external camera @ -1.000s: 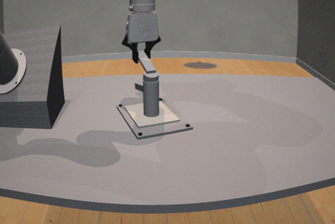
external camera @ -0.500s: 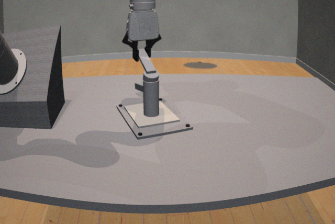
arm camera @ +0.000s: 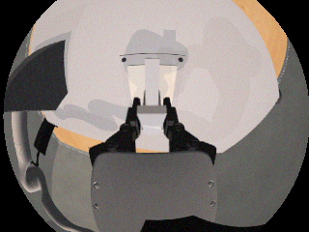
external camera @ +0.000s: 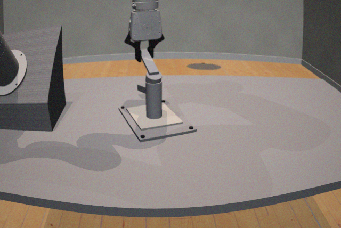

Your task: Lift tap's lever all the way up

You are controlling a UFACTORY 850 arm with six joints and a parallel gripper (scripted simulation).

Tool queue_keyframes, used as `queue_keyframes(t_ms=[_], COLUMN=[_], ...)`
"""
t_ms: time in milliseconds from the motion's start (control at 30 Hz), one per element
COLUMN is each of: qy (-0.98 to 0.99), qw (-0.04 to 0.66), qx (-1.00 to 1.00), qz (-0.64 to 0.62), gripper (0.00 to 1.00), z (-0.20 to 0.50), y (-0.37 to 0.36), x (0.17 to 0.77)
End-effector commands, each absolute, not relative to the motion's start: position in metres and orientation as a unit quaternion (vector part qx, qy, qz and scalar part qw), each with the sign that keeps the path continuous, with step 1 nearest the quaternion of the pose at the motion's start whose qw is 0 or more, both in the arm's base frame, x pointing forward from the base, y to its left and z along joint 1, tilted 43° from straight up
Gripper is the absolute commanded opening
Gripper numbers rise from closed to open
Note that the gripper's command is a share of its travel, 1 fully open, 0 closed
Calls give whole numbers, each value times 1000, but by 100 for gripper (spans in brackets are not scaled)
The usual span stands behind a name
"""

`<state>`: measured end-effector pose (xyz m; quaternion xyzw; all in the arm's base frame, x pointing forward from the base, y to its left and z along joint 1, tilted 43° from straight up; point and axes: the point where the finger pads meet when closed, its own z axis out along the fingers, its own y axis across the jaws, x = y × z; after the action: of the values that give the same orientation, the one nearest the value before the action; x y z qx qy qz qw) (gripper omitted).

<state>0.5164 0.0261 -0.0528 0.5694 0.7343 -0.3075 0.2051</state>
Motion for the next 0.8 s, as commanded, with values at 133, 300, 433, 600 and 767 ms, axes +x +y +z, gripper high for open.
queue_keyframes(t_ms=[133,300,433,600,767], qy=[734,734,734,734,734], qw=[206,206,206,206,206], qx=[569,569,569,569,569], qz=[-307,-307,-307,-307,-307], gripper=[68,68,68,68,68], z=[-52,-52,-52,-52,-52], y=[27,27,27,27,27], x=[517,517,517,517,517])
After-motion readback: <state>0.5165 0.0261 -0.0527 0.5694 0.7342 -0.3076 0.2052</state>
